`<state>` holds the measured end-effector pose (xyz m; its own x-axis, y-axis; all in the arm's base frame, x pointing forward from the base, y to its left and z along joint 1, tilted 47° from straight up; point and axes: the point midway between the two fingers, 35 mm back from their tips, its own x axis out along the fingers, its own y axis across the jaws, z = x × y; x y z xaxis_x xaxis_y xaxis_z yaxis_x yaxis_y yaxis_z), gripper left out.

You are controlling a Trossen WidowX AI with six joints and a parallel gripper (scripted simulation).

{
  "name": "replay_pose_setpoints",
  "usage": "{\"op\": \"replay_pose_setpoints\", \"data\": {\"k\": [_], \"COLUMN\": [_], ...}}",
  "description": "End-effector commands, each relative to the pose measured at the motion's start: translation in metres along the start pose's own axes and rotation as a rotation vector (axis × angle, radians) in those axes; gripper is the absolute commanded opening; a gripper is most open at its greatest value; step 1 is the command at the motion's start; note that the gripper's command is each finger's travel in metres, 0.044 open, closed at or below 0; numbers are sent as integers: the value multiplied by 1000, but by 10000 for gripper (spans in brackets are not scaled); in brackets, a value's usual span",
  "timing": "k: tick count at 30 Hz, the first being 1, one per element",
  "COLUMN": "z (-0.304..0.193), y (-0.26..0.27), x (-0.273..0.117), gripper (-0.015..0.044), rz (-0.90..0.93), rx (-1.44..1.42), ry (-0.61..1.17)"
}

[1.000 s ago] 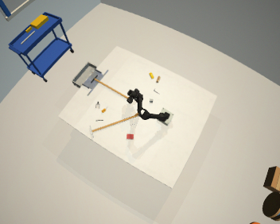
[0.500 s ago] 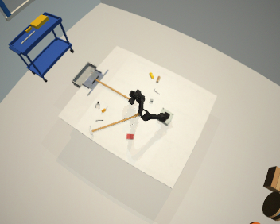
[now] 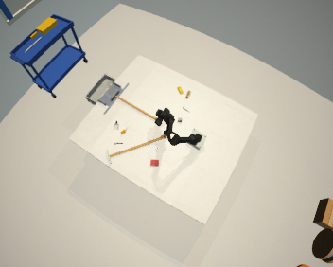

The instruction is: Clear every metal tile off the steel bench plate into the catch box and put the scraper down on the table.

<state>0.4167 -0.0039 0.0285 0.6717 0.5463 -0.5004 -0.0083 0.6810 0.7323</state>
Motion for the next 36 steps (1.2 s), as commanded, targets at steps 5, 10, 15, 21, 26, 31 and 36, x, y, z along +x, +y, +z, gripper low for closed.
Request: {"op": "replay_pose_setpoints", "data": {"k": [5, 10, 15, 21, 26, 31, 36], "z": [-6, -12, -19, -27, -34, -41, -48], "y": [2, 2, 2, 2, 3, 3, 4], "x": [-12, -16, -21, -26, -30, -34, -39], "gripper": [0, 0, 0, 0, 0, 0, 0], "rz": [4, 3, 3, 3, 3, 3, 3], "rx": [-9, -9, -9, -8, -8, -8, -8], "ry": [-16, -16, -17, -17, -18, -18, -19]}}
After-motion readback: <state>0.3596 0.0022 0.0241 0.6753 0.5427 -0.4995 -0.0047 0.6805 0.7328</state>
